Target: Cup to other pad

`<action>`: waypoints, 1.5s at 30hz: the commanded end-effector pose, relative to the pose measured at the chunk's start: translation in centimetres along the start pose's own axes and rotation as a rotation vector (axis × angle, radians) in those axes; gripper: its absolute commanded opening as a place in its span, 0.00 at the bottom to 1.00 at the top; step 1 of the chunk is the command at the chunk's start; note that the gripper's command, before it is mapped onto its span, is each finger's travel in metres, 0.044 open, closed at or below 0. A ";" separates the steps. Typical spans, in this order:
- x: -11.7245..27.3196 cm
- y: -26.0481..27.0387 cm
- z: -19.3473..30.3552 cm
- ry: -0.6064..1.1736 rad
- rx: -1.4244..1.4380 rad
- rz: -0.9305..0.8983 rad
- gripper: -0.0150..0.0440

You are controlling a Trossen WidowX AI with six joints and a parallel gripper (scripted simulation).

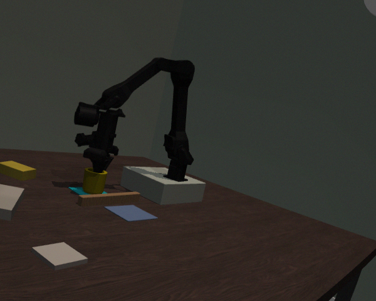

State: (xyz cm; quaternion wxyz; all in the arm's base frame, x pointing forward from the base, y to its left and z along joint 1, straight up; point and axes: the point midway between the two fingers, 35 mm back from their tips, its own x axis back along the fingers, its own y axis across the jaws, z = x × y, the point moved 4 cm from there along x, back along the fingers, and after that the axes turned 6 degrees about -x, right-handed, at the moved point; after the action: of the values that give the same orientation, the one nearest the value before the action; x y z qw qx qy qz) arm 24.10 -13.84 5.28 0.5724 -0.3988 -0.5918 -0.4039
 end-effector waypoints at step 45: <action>5.2 0.2 0.0 0.003 0.005 0.003 1.00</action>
State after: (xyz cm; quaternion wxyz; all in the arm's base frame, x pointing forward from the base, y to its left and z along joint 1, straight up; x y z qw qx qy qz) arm 24.17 -13.71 9.99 0.5749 -0.3973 -0.5913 -0.4025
